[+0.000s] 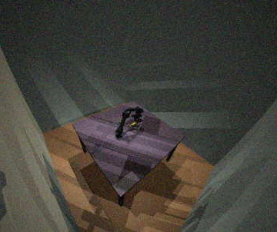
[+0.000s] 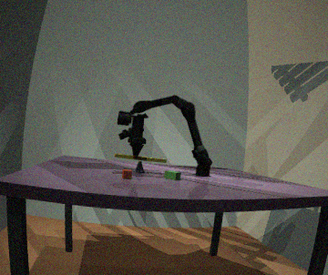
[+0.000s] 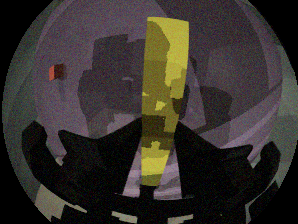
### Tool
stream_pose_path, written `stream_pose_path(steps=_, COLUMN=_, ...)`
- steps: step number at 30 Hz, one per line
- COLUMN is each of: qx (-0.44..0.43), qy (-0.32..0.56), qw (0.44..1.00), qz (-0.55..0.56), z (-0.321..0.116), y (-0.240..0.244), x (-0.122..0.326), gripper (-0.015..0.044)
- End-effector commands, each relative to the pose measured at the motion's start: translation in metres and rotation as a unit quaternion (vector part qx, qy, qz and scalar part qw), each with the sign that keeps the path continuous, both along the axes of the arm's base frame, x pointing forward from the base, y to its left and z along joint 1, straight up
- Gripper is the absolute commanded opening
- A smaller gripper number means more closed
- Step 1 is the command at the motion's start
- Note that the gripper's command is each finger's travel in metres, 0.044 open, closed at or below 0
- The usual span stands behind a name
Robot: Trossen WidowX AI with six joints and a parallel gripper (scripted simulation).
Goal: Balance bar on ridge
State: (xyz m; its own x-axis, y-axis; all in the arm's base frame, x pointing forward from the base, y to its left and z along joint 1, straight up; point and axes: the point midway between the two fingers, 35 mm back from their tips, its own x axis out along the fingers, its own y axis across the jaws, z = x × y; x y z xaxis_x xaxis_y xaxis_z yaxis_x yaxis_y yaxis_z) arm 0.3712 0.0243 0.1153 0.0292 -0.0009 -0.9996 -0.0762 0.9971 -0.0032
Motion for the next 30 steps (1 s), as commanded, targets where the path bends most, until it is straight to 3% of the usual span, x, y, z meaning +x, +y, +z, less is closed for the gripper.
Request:
stream_pose_path(steps=1, qx=0.001, qy=-0.001, qw=1.0, qz=0.002, z=0.0, y=0.0004, x=0.0002, gripper=0.0)
stream_pose_path(steps=30, qx=0.001, qy=-0.001, qw=1.0, qz=0.002, z=-0.0025, y=0.0004, x=0.0002, gripper=0.0)
